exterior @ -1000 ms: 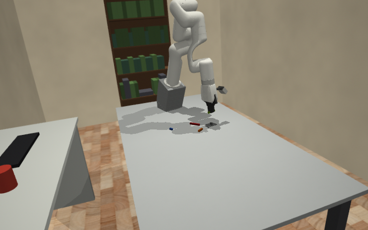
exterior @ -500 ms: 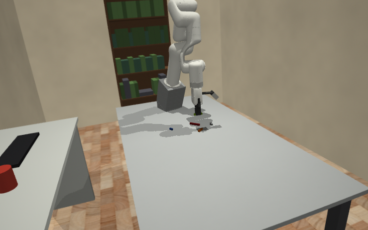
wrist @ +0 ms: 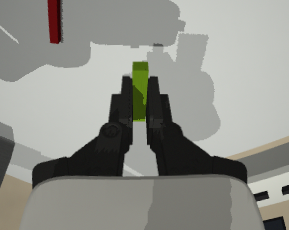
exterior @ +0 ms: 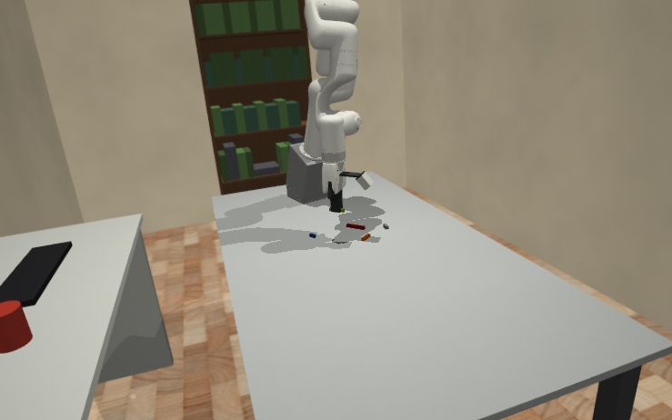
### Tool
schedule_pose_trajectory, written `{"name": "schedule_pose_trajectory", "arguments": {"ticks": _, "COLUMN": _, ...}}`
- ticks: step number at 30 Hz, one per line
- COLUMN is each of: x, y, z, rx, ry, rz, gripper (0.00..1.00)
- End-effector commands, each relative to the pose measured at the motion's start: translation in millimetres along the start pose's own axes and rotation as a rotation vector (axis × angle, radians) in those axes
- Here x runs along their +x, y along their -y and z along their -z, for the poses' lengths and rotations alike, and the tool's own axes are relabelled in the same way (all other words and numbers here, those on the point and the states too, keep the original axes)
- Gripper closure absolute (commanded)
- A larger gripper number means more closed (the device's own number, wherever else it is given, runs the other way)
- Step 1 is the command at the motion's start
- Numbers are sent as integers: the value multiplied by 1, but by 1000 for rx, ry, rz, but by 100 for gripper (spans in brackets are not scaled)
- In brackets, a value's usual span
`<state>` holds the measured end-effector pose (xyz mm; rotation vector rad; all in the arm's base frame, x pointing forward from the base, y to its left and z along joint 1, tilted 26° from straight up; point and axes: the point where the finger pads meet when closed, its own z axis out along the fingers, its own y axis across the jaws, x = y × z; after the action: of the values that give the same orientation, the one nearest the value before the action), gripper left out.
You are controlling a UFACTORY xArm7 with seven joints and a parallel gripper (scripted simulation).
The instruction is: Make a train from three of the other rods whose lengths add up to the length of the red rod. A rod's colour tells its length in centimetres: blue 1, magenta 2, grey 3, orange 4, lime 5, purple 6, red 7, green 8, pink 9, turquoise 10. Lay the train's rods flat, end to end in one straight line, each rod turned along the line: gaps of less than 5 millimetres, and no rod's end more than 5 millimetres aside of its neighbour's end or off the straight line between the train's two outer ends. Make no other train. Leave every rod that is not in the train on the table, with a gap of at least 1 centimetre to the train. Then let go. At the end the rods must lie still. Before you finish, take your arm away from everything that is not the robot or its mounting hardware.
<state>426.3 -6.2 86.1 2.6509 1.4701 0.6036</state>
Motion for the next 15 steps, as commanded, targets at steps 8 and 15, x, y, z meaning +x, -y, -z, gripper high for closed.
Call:
{"name": "schedule_pose_trajectory", "arguments": {"ticks": 8, "x": -53, "y": -21, "z": 5, "rx": -26, "ry": -38, "rz": -386, "gripper": 96}}
{"name": "schedule_pose_trajectory", "arguments": {"ticks": 15, "x": -59, "y": -23, "z": 6, "rx": -30, "ry": -42, "rz": -430, "gripper": 96}}
